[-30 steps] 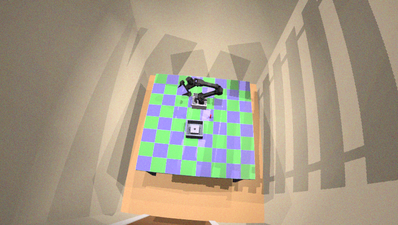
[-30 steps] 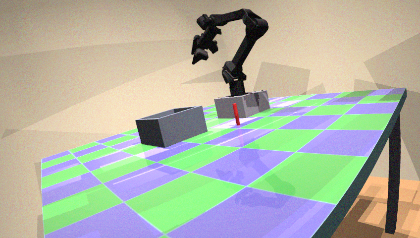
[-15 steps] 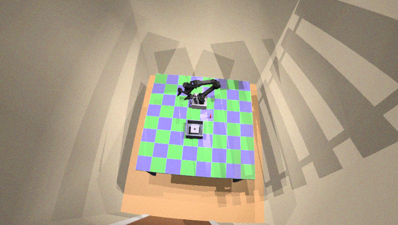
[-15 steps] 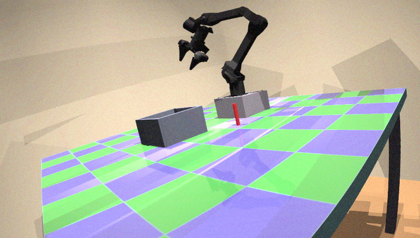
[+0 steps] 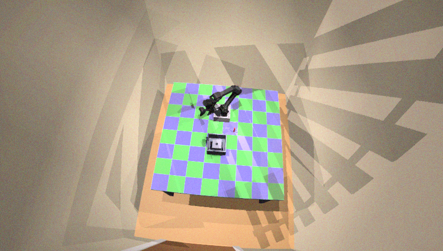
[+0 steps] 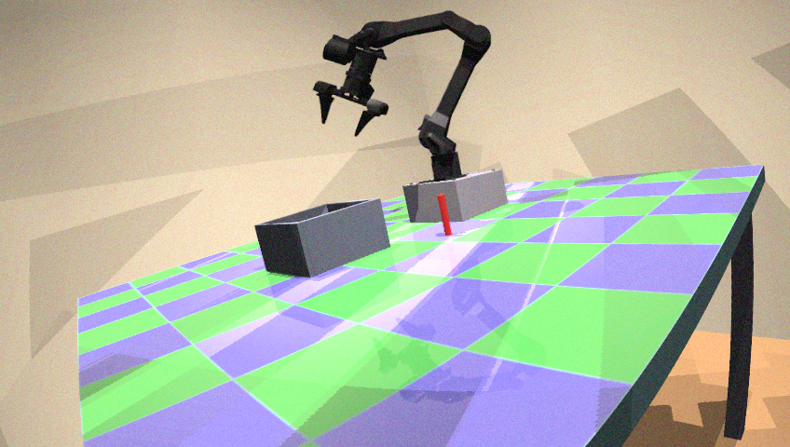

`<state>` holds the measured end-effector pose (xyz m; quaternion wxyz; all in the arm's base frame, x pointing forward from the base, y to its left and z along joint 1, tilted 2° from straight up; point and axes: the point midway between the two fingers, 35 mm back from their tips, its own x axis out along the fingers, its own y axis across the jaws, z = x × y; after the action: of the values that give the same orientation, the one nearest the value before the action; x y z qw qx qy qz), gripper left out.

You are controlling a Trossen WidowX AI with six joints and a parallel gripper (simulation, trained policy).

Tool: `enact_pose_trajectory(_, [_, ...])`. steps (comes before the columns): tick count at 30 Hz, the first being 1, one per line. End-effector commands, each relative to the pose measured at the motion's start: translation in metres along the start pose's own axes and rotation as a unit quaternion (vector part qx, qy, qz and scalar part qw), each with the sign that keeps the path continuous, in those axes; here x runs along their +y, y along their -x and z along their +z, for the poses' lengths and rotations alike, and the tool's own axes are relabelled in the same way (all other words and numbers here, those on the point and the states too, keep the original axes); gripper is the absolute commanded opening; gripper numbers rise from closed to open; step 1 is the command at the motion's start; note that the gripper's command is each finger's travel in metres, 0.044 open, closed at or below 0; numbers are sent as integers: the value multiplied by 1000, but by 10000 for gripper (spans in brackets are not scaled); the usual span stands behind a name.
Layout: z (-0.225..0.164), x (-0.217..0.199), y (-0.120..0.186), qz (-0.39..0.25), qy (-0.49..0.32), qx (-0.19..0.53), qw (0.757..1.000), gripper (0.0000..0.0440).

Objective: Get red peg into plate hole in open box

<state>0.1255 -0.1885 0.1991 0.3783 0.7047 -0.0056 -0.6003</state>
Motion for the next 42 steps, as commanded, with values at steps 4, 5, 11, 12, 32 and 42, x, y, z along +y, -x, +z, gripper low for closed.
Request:
enact_pose_trajectory(4, [-28,-4,-4,-32,109,17,993,440])
enact_pose_trajectory(5, [-32,-5,-4,-37,126,21,991,440])
enact_pose_trajectory(11, [-59,-13,-5,-61,225,40,972,440])
enact_pose_trajectory(12, [-64,-15,-5,-64,241,44,967,440])
enact_pose_trajectory(32, [-152,-82,5,-143,541,104,822,440])
enact_pose_trajectory(42, [-178,-137,17,-190,644,113,733,440])
